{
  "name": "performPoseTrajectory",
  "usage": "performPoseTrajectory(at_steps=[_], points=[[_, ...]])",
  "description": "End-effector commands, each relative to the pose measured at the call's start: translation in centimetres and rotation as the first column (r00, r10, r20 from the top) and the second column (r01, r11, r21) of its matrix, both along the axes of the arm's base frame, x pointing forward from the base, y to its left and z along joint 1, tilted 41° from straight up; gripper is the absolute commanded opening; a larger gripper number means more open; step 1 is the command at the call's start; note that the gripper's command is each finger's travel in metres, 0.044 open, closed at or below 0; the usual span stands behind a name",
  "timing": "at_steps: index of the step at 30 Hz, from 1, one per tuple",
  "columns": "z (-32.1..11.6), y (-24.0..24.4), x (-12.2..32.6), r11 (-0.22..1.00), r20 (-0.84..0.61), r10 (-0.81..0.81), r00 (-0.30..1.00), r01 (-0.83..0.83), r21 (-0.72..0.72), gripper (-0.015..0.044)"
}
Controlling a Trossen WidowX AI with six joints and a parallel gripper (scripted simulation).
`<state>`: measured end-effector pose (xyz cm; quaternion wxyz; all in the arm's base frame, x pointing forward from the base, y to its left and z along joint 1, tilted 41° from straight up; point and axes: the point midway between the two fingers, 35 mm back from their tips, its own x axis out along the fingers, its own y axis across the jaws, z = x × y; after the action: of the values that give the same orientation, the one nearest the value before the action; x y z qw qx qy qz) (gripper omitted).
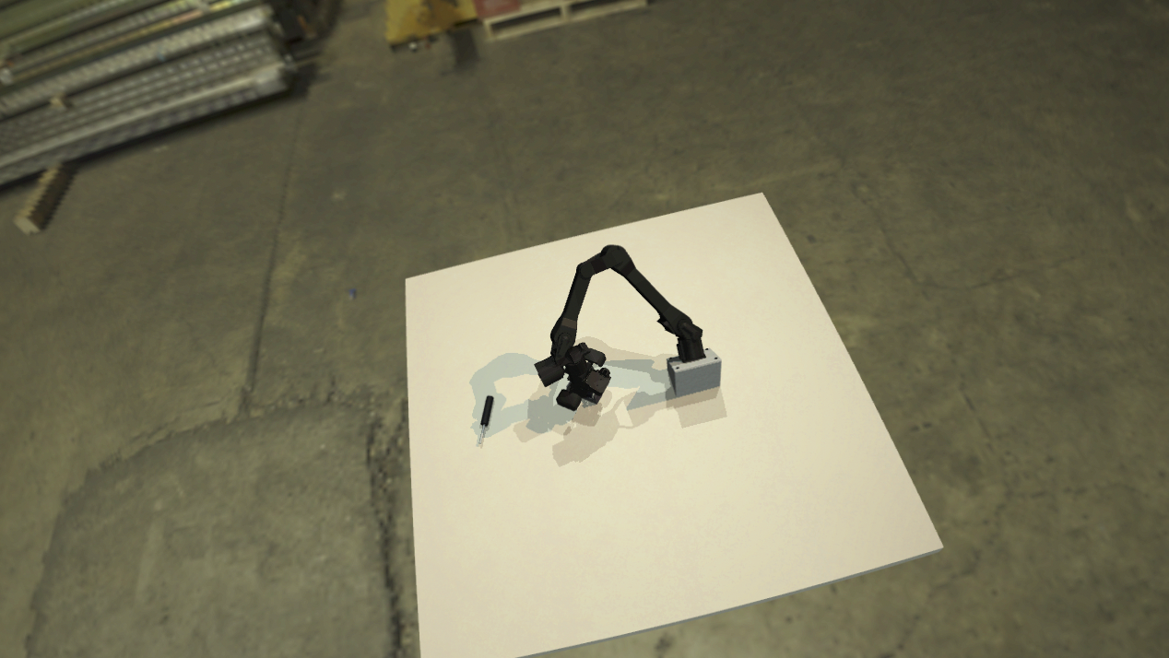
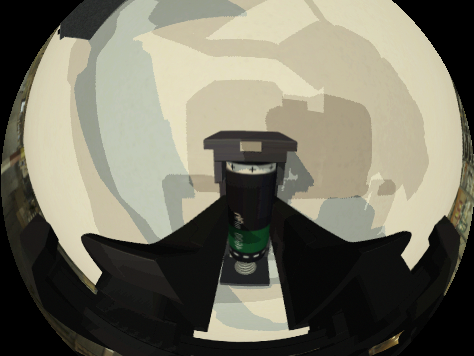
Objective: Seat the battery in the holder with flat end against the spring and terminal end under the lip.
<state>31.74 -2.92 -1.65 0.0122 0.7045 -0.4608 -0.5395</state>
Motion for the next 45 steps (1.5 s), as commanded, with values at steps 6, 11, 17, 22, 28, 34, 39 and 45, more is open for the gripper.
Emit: performPoseTrajectory(at_steps=[6, 11, 17, 22, 28, 34, 39, 45], points=[[0.0, 0.0, -0.1, 1.000, 0.000, 0.001, 1.000, -0.001, -0.001, 0.0185], [0.5, 0.4, -0.1, 1.000, 0.000, 0.000, 1.000, 0.000, 0.000, 0.0185], [1.1, 1.0, -0.1, 1.000, 0.000, 0.000, 1.000, 0.000, 0.000, 0.0185], [1.0, 0.9, -0.3, 1.000, -0.006, 0.003, 1.000, -0.003, -0.006, 0.0211], [4.9, 4.4, -0.3, 1.000, -0.002, 0.002, 1.000, -0.002, 0.002, 0.0368], [6.7, 5.9, -0.6, 1.000, -0.001, 0.000, 1.000, 0.000, 0.003, 0.0440], [6.7, 5.9, -0.6, 1.000, -0.001, 0.000, 1.000, 0.000, 0.003, 0.0440], [6.7, 5.9, -0.6, 1.000, -0.001, 0.000, 1.000, 0.000, 0.003, 0.0440]])
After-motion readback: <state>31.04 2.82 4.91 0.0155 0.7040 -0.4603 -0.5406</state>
